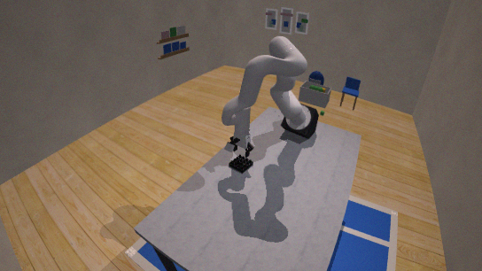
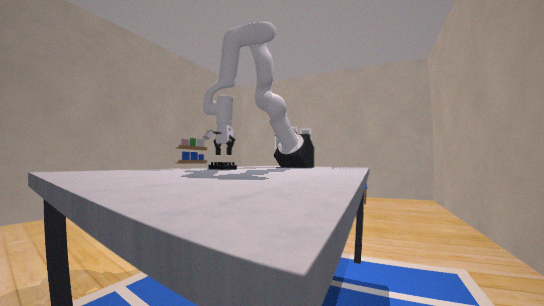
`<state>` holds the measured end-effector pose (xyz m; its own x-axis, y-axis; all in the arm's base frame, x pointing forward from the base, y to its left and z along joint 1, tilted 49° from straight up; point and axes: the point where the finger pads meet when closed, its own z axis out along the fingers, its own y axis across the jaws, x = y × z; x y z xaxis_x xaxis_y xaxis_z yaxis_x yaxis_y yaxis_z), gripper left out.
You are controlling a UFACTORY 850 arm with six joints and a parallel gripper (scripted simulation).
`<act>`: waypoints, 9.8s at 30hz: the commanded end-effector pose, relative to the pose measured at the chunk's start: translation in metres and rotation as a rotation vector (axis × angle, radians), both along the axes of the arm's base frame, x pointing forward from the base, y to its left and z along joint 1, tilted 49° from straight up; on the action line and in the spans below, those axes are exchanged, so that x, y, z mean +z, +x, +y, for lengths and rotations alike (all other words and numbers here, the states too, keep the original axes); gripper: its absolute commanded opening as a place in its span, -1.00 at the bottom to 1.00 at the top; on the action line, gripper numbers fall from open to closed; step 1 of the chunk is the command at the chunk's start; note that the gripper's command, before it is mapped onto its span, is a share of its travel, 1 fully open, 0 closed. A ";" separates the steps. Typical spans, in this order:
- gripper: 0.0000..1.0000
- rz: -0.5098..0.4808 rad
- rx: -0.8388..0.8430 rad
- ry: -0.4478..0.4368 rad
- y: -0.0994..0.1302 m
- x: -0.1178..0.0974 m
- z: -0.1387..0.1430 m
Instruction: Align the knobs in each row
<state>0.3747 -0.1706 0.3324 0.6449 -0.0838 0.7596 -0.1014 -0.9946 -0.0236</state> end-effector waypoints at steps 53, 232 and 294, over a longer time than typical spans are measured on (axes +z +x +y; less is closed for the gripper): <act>1.00 -0.001 0.000 -0.001 -0.034 -0.040 0.004; -0.61 0.000 0.004 -0.005 0.020 -0.011 0.000; -0.61 0.000 0.004 -0.005 0.025 -0.015 -0.001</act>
<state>0.3975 -0.1709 0.3179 0.6456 -0.0780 0.7597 -0.0976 -0.9950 -0.0192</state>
